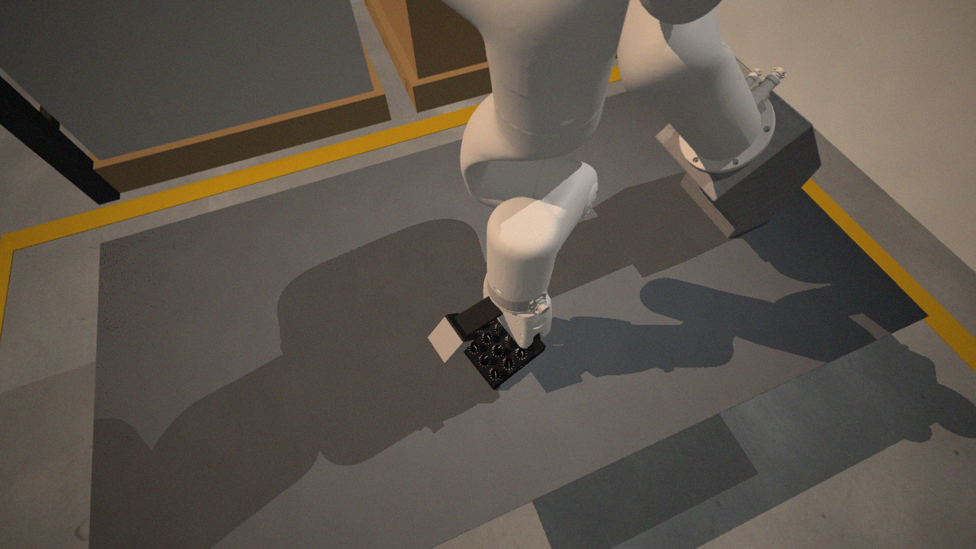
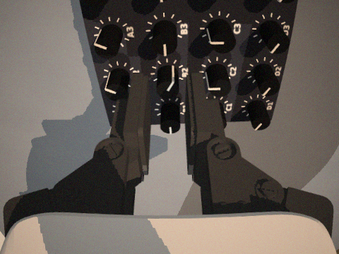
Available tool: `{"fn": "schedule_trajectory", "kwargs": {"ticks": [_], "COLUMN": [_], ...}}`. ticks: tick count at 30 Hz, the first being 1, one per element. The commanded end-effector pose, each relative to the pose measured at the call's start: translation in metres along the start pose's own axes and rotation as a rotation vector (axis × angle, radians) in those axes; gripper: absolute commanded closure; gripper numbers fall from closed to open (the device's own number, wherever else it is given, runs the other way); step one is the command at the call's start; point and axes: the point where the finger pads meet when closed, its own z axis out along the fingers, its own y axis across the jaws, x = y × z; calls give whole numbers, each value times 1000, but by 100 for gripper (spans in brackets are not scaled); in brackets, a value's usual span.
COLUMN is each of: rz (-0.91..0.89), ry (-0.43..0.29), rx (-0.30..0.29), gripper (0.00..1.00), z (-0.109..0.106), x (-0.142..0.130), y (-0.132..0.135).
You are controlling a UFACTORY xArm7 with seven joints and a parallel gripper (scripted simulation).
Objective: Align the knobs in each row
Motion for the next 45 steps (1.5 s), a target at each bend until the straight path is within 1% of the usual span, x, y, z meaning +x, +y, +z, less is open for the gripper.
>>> {"fn": "schedule_trajectory", "kwargs": {"ticks": [1,33,45], "rz": [0,0,0], "ry": [2,2,1], "rx": [0,0,0], "gripper": [81,81,81], "z": [0,0,7], "x": [1,1,0], "y": [0,0,0]}}
